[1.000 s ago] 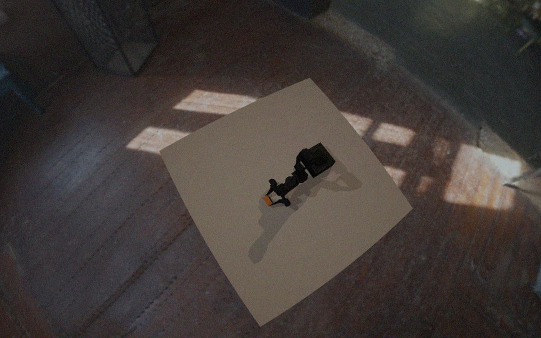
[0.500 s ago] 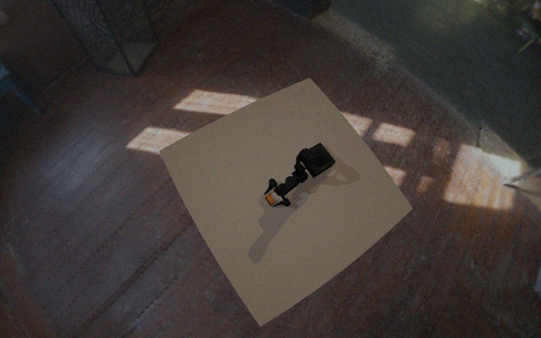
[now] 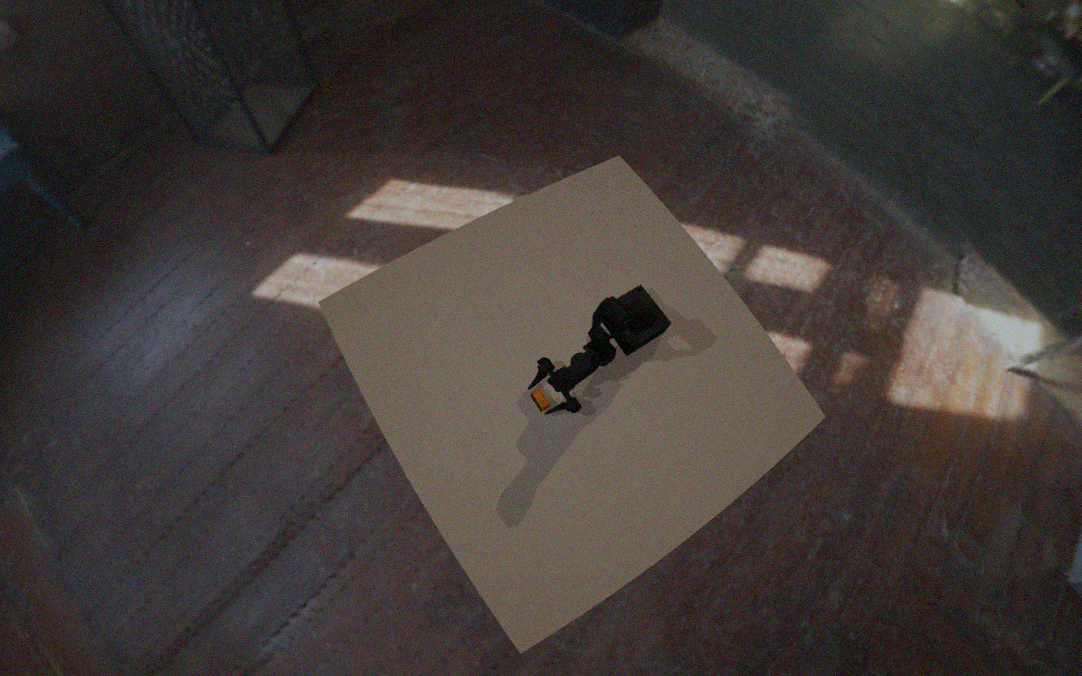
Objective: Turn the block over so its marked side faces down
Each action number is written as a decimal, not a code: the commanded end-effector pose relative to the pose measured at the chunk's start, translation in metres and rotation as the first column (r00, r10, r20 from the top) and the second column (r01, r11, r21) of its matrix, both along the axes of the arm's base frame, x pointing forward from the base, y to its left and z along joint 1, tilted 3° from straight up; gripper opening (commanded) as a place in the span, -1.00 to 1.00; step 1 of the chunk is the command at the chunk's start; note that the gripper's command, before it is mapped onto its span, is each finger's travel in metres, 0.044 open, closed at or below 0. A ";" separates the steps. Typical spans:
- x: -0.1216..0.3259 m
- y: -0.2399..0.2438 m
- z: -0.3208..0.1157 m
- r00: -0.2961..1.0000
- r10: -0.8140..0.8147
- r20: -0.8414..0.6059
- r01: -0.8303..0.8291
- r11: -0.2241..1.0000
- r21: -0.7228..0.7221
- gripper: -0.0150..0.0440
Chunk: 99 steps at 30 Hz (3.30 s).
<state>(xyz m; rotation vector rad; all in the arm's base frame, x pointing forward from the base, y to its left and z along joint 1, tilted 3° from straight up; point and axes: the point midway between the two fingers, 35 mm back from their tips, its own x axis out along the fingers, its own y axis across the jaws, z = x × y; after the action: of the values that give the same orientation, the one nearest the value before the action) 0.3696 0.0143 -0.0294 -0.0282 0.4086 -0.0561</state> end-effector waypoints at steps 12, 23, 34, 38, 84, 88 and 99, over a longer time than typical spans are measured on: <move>0.012 0.002 0.001 0.992 -0.002 -0.124 0.002 1.000 0.002 1.00; 0.013 0.005 0.053 0.924 -0.009 -0.381 0.019 1.000 0.022 1.00; -0.019 0.003 0.071 0.840 -0.018 -0.542 0.031 0.999 0.016 1.00; -0.019 0.003 0.071 0.840 -0.018 -0.542 0.031 0.999 0.016 1.00; 0.017 0.003 0.096 0.415 -0.012 -0.910 0.066 0.998 0.017 1.00; 0.017 0.001 0.063 0.415 -0.012 -0.910 0.066 0.998 0.017 1.00; 0.020 0.000 0.049 0.416 -0.012 -0.910 0.066 0.998 0.017 1.00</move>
<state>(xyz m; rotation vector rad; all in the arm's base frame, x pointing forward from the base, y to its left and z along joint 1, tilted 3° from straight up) 0.3910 0.0139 0.0270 0.0041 1.5427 -0.0779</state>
